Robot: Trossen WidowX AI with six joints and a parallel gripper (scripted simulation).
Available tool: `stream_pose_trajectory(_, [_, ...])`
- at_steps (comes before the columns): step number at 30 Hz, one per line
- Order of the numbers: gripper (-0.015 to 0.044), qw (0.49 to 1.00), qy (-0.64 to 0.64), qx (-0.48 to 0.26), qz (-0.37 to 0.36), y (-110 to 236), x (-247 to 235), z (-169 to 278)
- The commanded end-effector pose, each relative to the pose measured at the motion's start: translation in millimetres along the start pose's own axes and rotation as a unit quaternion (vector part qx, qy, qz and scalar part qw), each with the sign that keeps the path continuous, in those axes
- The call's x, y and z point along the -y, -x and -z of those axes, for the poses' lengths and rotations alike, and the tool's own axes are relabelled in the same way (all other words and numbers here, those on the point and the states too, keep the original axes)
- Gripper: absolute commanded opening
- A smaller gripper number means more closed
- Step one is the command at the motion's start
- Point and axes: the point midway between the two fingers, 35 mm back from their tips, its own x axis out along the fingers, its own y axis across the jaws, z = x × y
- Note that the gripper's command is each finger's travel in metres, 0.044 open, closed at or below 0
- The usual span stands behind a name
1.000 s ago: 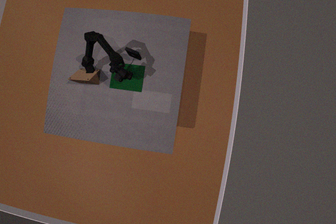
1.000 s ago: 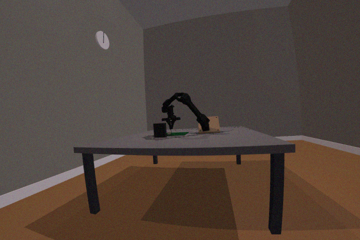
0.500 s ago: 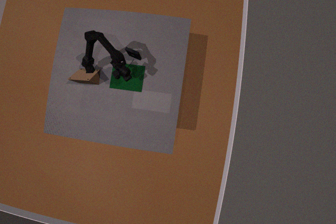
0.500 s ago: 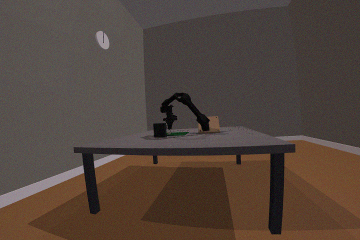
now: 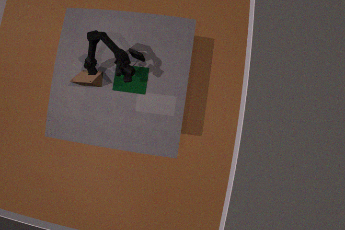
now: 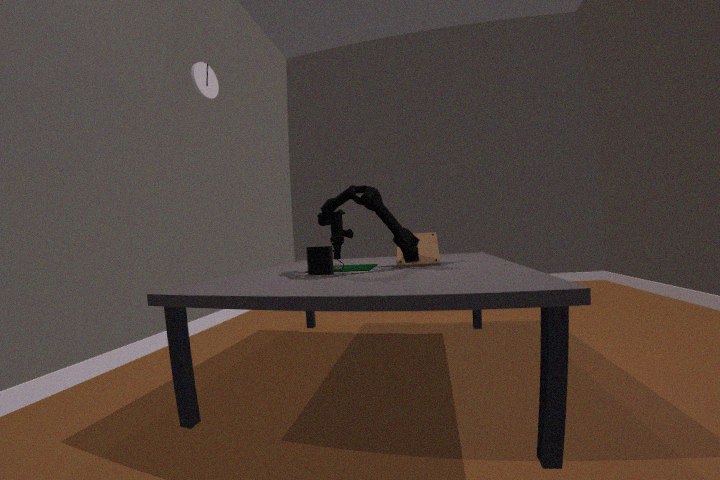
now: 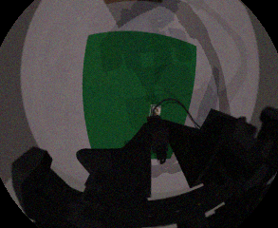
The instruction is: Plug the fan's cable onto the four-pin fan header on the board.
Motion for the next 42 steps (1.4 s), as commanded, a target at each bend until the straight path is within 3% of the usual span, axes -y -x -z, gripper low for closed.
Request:
stream_pose_trajectory(1, [0.0, 0.998, -0.062, -0.004, 0.0, 2, 7, 4])
stream_pose_trajectory(7, [0.0, 0.99, -0.14, -0.004, 0.001, 1, 11, 7])
stream_pose_trajectory(35, [0.0, 0.99, -0.142, -0.003, 0.001, 3, 15, 0])
stream_pose_trajectory(42, [0.0, 0.99, -0.14, -0.004, 0.002, -19, 15, 0])
